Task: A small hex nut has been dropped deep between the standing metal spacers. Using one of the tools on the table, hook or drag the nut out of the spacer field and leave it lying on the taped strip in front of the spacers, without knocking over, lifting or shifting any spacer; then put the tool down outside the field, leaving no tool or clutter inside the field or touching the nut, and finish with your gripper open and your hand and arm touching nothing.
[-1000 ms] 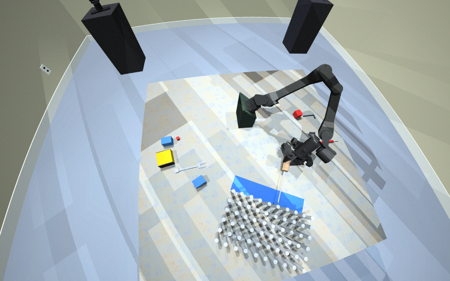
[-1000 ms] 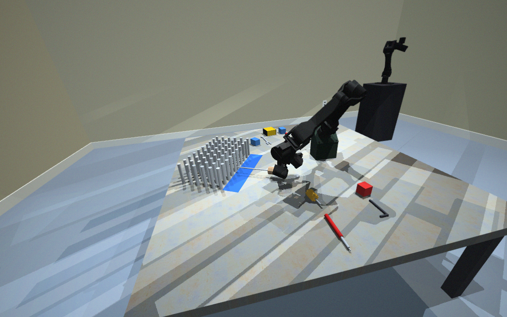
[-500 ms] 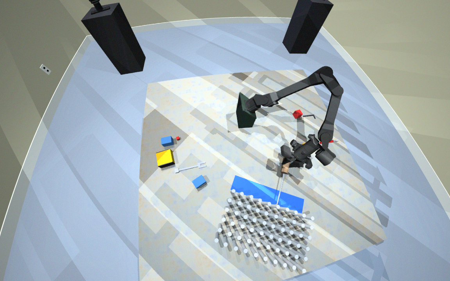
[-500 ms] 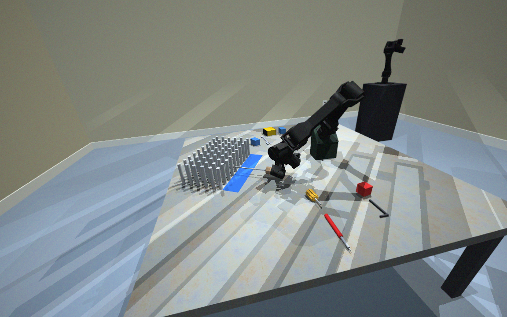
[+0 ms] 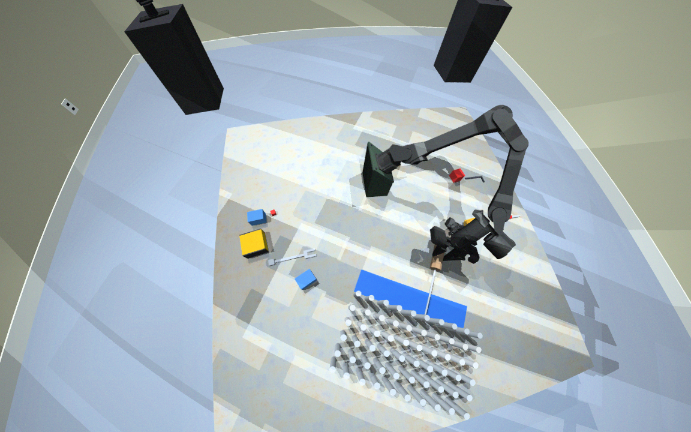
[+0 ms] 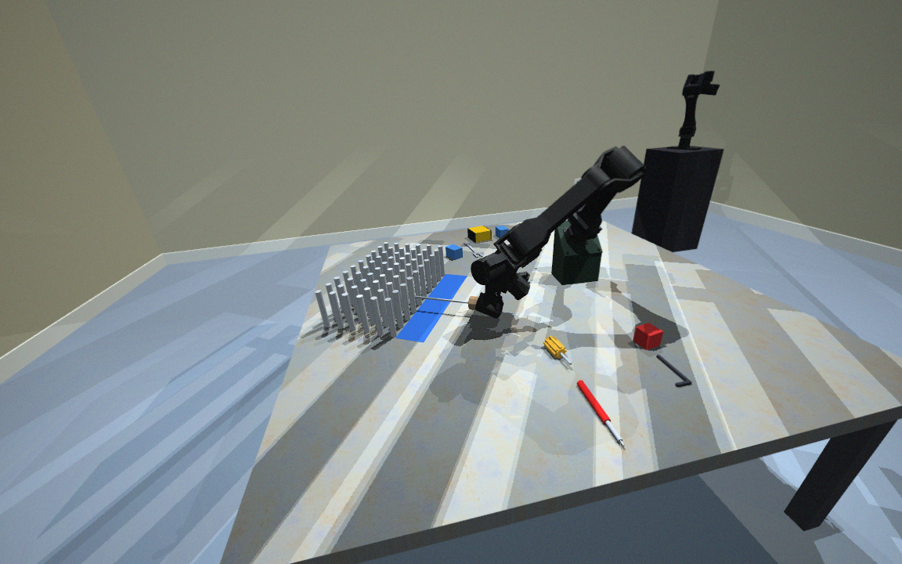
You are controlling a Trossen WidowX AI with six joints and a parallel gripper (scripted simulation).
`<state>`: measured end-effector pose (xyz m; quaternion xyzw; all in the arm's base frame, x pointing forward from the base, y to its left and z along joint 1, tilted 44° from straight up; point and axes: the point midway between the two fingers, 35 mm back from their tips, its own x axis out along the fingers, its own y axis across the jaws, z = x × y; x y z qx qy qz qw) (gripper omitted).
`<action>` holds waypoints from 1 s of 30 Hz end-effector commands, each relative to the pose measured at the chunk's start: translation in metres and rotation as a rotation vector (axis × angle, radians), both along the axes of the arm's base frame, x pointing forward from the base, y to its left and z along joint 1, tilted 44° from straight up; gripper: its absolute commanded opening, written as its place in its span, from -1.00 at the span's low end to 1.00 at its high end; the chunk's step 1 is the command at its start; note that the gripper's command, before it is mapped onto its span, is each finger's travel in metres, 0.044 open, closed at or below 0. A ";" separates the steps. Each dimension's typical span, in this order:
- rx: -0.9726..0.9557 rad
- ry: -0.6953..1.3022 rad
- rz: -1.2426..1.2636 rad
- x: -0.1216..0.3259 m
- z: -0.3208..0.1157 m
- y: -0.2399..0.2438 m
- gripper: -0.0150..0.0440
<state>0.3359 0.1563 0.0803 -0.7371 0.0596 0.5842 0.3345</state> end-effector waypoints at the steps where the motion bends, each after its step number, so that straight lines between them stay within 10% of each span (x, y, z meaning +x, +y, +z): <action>1: 0.001 -0.007 -0.003 0.005 0.000 -0.002 -0.49; 30: -0.001 -0.008 -0.002 0.026 -0.006 -0.011 -0.49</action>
